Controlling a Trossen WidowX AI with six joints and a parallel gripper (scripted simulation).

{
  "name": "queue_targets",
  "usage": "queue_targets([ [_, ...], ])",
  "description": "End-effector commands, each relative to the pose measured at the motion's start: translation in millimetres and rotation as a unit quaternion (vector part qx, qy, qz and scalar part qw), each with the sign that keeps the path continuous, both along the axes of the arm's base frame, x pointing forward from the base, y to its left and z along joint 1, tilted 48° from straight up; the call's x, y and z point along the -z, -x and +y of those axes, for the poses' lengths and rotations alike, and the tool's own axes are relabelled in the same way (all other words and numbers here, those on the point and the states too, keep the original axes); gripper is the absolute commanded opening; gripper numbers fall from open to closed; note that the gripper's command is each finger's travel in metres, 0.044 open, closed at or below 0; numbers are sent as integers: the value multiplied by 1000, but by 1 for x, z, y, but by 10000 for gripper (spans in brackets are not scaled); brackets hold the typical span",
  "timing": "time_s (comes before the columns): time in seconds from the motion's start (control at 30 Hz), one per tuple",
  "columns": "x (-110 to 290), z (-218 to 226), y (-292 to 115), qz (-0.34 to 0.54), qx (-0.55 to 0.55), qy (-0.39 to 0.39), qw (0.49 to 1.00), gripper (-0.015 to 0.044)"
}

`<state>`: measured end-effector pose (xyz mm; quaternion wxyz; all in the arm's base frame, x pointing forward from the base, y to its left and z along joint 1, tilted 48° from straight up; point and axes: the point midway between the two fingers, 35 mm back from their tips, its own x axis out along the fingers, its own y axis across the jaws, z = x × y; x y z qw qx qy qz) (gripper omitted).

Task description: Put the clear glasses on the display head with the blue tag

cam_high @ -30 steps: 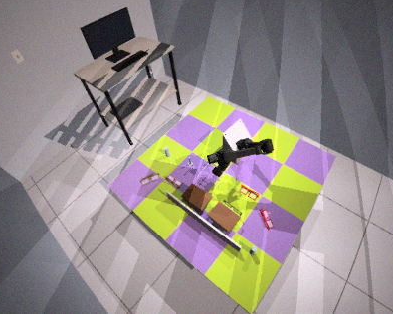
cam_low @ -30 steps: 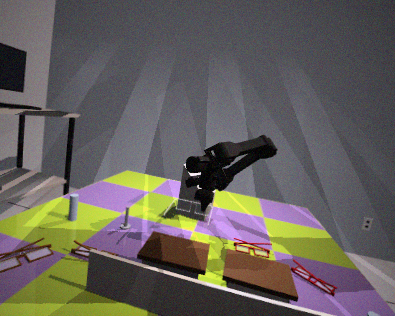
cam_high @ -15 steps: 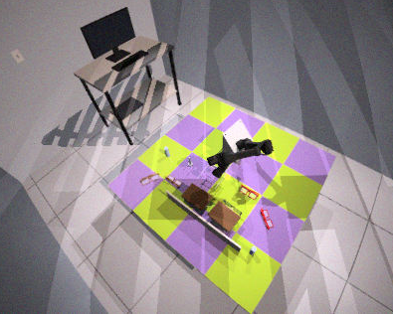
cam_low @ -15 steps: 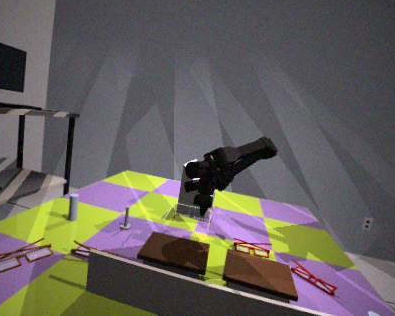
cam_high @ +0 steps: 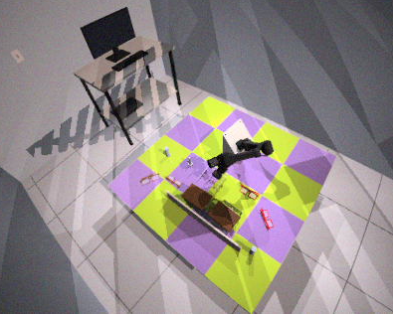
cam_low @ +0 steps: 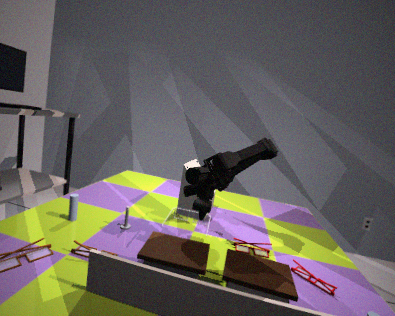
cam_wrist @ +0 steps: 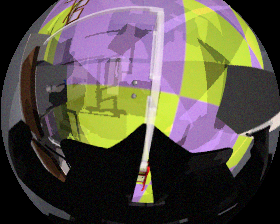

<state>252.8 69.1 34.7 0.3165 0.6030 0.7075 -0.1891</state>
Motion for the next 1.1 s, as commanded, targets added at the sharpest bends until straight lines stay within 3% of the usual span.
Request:
queue_targets([
  [0.0,4,4,0,1,2,-2,1000,0],
  [1.07,11,20,-20,0,2,-3,1000,0],
])
